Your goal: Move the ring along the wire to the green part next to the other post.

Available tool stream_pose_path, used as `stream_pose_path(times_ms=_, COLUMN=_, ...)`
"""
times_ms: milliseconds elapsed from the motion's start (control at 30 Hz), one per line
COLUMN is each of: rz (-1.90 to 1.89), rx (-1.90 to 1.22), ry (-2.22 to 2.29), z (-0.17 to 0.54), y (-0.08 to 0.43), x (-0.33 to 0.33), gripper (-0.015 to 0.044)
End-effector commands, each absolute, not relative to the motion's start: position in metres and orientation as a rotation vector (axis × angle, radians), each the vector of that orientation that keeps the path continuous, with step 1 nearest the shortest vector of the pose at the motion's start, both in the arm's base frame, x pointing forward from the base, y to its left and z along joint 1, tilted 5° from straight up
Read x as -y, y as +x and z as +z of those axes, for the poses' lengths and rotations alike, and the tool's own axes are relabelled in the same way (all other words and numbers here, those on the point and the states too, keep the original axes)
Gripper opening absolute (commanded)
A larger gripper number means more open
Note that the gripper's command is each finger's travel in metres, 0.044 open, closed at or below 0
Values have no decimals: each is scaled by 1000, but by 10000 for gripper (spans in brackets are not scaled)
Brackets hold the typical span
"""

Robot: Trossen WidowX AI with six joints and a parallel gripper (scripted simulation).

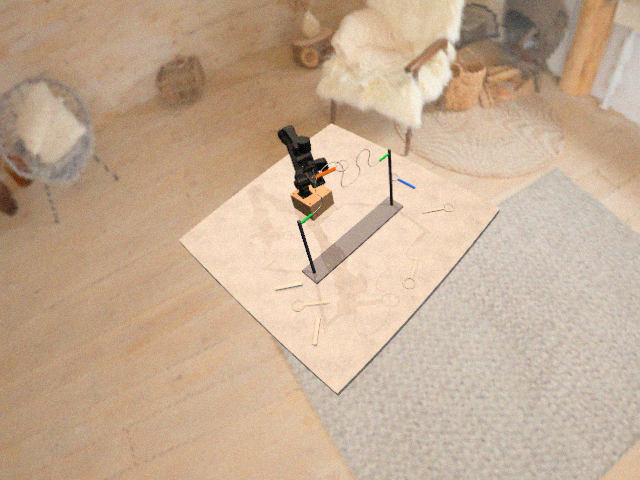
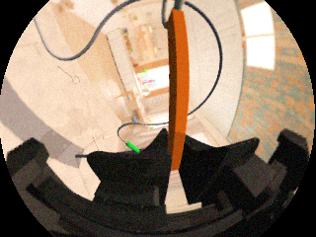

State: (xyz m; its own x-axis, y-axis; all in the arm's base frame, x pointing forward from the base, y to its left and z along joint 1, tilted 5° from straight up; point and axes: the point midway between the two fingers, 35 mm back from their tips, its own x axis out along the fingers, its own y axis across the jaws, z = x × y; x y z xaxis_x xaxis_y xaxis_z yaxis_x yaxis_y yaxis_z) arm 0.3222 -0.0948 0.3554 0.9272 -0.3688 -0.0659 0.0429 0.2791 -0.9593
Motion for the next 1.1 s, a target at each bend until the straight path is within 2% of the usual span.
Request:
stream_pose_path(times_ms=0, rz=-300, rx=-290, ry=-1322, z=356, y=322, x=96, gripper=-150)
stream_pose_path(times_ms=1067, rz=-397, rx=-181, ry=-1701, z=370, y=322, x=98, gripper=-150)
